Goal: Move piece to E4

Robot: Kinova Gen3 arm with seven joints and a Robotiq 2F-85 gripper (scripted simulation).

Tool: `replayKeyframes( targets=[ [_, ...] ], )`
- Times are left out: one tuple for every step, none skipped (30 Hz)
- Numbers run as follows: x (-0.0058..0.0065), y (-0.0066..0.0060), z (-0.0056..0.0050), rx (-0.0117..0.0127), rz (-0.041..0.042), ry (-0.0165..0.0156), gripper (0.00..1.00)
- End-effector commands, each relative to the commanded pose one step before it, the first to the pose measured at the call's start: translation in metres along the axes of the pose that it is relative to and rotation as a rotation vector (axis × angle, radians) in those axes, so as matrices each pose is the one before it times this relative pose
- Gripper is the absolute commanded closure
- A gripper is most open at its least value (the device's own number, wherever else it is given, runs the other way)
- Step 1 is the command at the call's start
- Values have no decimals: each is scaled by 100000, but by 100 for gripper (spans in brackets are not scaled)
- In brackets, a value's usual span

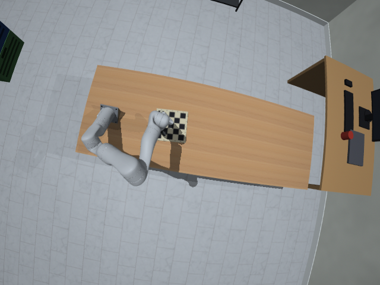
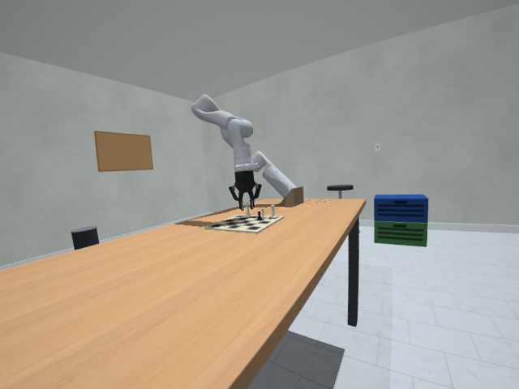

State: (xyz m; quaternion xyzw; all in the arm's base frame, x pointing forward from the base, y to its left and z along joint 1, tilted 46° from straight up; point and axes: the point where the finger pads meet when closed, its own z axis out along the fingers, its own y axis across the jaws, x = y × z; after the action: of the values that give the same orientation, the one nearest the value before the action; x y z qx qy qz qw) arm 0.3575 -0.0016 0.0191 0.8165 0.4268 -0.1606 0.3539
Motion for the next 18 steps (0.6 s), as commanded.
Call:
replayKeyframes(
  targets=[
    [48, 6, -65, -65, -9, 162, 59],
    [0, 0, 0, 0, 0, 0, 59],
    [0, 0, 0, 0, 0, 0, 59],
    [0, 0, 0, 0, 0, 0, 59],
    [0, 0, 0, 0, 0, 0, 59],
    [0, 0, 0, 0, 0, 0, 59],
    [0, 0, 0, 0, 0, 0, 59],
    [0, 0, -3, 0, 0, 0, 59],
    [0, 0, -22, 0, 0, 0, 59],
    [0, 0, -55, -1, 1, 0, 59],
    [0, 0, 0, 0, 0, 0, 59],
    [0, 0, 0, 0, 0, 0, 59],
    [0, 0, -99, -1, 1, 0, 59],
    [0, 0, -152, 0, 0, 0, 59],
    [0, -1, -209, 1, -1, 0, 59],
    [1, 1, -267, -2, 1, 0, 59],
    [0, 0, -325, 0, 0, 0, 59],
    [-1, -1, -380, 2, -1, 0, 59]
  ],
)
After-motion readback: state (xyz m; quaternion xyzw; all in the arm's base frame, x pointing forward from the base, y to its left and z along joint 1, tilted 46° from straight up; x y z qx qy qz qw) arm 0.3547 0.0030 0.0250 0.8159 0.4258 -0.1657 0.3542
